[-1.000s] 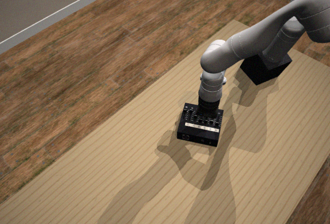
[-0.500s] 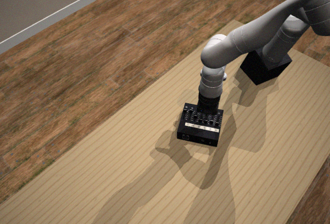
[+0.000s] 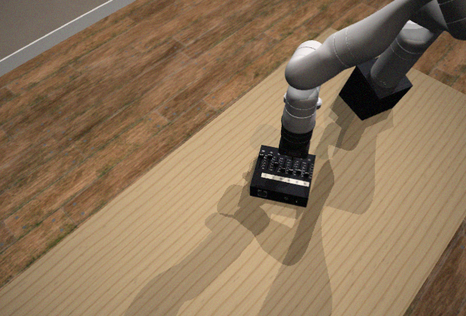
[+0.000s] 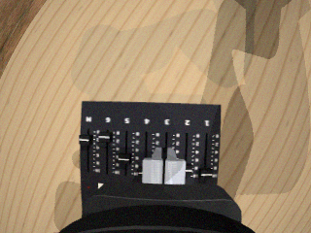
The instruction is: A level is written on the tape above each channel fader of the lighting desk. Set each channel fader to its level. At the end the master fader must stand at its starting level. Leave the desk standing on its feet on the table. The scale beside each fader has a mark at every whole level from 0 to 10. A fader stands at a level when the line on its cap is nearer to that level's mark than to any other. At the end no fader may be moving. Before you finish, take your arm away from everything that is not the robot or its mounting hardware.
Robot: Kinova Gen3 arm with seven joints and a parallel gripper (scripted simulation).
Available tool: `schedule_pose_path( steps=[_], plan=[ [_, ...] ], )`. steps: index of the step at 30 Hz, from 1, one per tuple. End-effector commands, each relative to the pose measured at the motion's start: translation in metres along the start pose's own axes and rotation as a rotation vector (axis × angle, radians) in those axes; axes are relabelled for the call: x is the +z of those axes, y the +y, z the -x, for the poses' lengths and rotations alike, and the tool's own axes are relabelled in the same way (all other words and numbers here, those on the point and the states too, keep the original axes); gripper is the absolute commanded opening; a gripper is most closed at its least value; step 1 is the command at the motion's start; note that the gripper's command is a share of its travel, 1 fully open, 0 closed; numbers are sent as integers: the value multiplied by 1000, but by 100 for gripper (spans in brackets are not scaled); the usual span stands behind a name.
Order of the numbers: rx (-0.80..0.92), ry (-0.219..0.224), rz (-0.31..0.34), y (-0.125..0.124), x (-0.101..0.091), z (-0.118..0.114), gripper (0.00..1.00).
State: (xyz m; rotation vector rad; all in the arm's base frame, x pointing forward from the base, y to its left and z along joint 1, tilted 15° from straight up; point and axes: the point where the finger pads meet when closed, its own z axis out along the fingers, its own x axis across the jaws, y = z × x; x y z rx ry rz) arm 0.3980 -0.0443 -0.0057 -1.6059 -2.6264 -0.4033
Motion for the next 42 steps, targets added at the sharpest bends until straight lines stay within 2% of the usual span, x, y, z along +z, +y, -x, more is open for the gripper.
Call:
schedule_pose_path(
  steps=[1,24,42],
  plan=[
    [2,4,0,1,-3,-2,0],
    [28,4,0,0,-3,-2,0],
    [193,6,-1,-1,-2,-4,0]
  ],
)
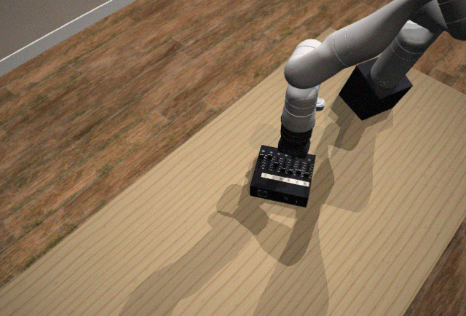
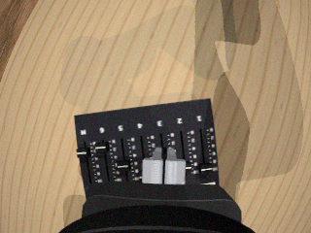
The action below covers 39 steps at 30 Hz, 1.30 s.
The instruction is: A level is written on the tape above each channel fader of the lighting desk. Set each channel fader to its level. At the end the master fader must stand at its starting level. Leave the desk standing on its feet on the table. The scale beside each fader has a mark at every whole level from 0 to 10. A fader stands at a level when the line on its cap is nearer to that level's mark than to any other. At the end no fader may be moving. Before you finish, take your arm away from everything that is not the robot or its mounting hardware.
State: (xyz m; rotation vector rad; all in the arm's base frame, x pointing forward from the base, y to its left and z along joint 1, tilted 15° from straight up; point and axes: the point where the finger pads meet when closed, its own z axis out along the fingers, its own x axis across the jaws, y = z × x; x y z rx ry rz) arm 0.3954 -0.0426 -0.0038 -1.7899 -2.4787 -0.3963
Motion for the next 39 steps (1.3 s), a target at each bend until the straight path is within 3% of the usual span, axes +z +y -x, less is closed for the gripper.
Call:
schedule_pose_path(
  steps=[1,14,29,39],
  plan=[
    [57,4,-1,0,0,-1,0],
    [291,5,-3,-1,1,-3,0],
    [678,6,-7,1,2,-6,0],
    [1033,5,-9,5,2,-7,0]
  ],
)
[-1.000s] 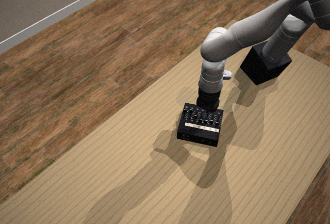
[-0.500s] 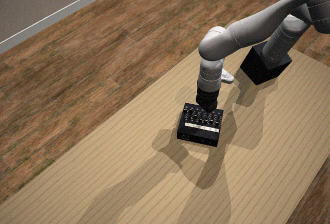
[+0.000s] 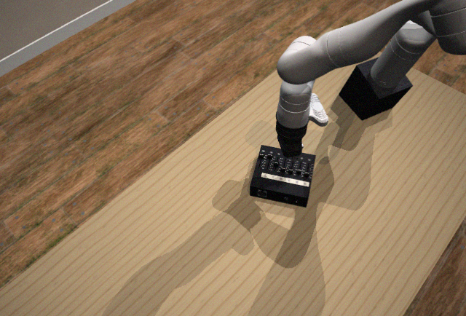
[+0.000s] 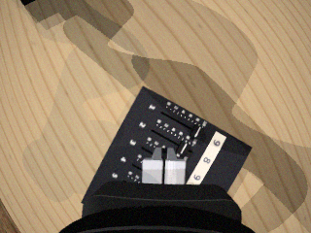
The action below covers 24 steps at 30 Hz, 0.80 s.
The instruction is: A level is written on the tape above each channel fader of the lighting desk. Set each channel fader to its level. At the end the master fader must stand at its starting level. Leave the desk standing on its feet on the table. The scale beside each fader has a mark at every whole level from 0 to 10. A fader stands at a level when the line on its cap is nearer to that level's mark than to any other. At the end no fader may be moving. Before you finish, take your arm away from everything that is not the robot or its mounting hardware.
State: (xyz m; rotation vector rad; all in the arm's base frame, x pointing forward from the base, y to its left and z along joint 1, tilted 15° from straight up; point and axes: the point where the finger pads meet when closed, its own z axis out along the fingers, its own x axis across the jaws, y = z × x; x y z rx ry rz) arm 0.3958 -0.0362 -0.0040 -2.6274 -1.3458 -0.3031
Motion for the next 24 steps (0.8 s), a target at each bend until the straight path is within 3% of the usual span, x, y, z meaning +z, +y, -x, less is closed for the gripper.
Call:
schedule_pose_path(
  steps=[1,7,22,24],
  plan=[
    [126,-3,-6,2,1,-3,0],
    [277,-3,-6,4,1,-5,0],
    [850,-4,-4,17,2,-10,0],
    [850,-4,-4,17,2,-10,0]
  ],
)
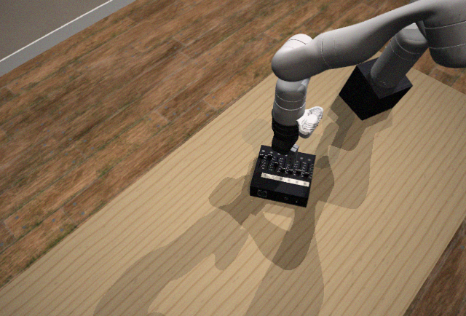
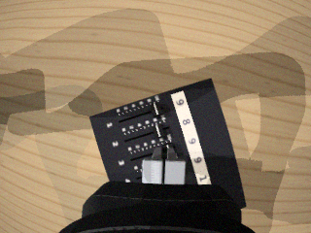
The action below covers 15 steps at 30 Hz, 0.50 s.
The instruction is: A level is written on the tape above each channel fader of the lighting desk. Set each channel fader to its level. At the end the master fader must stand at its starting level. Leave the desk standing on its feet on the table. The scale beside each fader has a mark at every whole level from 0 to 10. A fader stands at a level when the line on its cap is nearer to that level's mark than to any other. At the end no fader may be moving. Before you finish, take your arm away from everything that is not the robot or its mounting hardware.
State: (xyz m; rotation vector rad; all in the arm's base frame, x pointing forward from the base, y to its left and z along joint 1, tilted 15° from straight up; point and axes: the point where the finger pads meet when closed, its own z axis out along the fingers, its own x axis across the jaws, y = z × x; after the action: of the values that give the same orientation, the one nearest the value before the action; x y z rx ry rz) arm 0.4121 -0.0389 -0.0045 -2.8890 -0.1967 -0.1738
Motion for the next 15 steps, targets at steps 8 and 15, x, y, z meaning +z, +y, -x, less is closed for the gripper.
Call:
schedule_pose_path(
  steps=[8,15],
  plan=[
    [326,-5,-1,5,1,-10,0],
    [554,-4,0,11,1,-15,0]
  ],
)
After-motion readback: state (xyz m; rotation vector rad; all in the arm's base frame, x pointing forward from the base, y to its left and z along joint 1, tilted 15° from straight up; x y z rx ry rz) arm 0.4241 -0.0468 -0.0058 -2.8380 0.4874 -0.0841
